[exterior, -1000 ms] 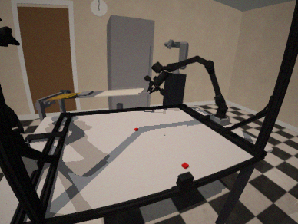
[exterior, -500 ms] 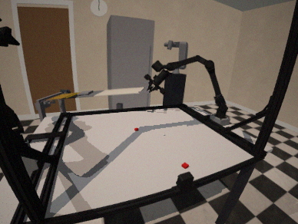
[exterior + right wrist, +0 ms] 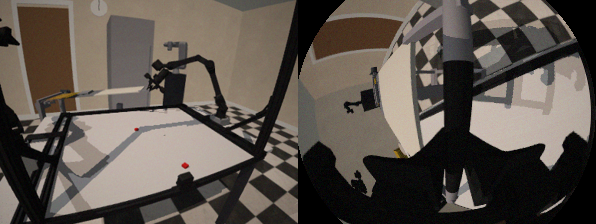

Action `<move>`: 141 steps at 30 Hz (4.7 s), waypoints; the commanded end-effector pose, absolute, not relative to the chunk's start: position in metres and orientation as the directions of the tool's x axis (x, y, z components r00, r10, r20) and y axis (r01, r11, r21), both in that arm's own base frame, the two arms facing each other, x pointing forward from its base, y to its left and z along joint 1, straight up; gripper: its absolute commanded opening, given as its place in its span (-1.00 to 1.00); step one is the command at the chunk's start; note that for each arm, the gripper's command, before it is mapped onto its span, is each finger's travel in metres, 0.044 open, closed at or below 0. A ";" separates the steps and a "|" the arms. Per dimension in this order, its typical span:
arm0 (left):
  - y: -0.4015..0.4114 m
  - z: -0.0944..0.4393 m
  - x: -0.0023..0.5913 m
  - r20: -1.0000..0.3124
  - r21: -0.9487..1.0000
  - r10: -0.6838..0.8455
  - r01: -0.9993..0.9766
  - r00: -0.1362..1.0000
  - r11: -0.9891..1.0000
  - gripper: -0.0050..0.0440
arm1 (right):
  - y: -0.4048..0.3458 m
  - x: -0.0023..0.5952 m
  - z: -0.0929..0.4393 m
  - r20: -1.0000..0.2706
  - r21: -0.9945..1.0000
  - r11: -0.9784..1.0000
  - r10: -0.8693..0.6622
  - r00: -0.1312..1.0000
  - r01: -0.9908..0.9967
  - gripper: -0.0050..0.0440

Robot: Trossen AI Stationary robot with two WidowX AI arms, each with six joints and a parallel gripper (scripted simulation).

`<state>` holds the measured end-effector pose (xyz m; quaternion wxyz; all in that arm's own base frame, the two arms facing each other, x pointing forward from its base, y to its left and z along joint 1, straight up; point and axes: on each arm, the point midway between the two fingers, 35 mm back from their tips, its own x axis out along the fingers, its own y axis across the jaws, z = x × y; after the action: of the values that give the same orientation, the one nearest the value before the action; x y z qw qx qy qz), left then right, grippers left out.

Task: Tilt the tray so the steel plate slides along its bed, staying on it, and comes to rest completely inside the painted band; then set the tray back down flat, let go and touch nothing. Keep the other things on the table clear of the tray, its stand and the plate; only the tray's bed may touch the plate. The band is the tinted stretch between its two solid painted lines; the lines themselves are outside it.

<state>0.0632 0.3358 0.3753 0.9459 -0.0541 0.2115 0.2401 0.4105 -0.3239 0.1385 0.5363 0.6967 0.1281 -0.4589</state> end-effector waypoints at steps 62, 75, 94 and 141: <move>0.335 0.376 0.064 -0.424 0.000 0.430 -0.474 0.797 0.880 1.00 | -0.321 0.404 0.083 -0.796 0.606 -0.402 -0.306 0.523 0.687 -0.80; 0.335 0.376 0.064 -0.424 0.000 0.430 -0.474 0.797 0.880 1.00 | -0.323 0.407 0.112 -0.787 0.617 -0.397 -0.312 0.532 0.679 -0.80; 0.335 0.376 0.064 -0.424 0.000 0.430 -0.474 0.797 0.880 1.00 | -0.324 0.410 0.136 -0.765 0.644 -0.387 -0.325 0.556 0.661 -0.80; 0.335 0.376 0.064 -0.424 0.000 0.430 -0.474 0.797 0.880 1.00 | -0.327 0.414 0.168 -0.732 0.681 -0.370 -0.344 0.588 0.632 -0.80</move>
<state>0.0633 0.3357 0.3754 0.9459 -0.0538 0.2115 0.2400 0.4101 -0.3236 0.1364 0.5353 0.6966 0.1297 -0.4597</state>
